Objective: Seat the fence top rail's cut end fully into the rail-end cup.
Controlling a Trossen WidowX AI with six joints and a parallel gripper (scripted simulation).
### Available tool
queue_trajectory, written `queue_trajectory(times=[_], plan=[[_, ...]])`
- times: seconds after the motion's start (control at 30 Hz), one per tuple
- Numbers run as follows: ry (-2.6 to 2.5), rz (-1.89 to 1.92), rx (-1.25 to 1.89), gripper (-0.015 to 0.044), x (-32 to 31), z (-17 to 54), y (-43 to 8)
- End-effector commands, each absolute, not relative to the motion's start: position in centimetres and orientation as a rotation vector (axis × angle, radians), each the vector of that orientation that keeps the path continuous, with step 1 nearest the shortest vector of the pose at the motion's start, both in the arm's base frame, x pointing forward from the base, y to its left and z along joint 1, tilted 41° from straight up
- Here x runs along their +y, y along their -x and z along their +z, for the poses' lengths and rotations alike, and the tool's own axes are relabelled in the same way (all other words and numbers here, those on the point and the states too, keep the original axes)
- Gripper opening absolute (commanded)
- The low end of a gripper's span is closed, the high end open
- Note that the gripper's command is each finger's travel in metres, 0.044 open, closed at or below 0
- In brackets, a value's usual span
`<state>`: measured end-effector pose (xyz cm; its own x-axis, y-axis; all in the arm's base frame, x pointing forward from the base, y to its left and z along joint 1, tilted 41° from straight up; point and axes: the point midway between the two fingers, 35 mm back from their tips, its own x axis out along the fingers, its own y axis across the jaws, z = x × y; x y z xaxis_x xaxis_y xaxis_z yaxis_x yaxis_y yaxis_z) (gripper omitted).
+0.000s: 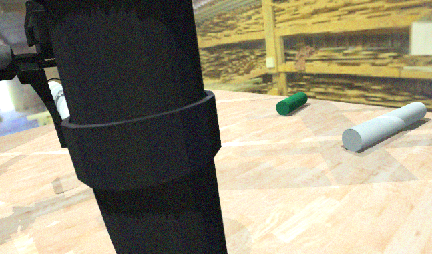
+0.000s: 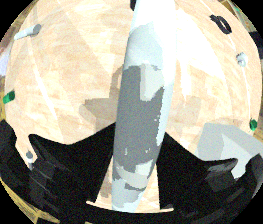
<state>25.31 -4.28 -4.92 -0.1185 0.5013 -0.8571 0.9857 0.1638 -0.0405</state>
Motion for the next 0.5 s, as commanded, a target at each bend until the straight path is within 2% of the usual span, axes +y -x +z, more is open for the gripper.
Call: queue_trajectory(times=[0.0,0.47], plan=[[-1.425,-0.859,1.687,0.0,-5.54,-4.83,-26.26],[-1.425,-0.859,1.686,0.0,-5.79,-4.68,-26.53]])
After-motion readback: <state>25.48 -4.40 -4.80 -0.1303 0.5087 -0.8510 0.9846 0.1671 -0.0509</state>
